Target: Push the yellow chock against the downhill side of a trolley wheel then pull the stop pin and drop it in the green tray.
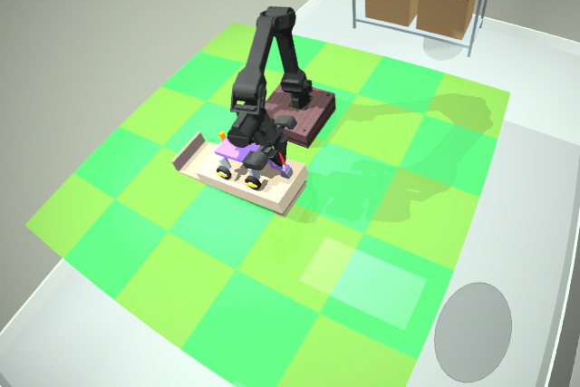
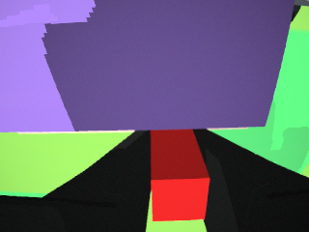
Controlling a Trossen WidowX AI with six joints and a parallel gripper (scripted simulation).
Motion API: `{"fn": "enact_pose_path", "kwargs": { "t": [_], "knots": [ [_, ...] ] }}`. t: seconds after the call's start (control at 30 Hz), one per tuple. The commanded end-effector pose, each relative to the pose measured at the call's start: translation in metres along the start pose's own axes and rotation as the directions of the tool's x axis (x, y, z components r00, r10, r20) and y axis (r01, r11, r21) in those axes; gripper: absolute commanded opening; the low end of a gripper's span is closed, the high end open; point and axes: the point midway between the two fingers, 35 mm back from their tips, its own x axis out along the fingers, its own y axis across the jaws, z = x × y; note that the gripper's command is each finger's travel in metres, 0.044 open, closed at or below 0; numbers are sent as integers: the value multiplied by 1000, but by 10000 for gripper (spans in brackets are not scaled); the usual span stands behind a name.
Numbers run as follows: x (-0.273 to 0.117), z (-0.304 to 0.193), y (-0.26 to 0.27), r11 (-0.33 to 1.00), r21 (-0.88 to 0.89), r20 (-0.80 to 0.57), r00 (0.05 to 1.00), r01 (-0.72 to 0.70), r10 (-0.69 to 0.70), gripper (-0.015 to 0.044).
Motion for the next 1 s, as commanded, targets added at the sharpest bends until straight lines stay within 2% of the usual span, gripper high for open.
{"fn": "enact_pose_path", "kwargs": {
  "t": [0.0,0.97],
  "knots": [
    [-1,0,1,1000,0,1,1000,-3,3,0],
    [-25,-3,-2,1000,5,6,1000,0,0,0]
  ]
}}
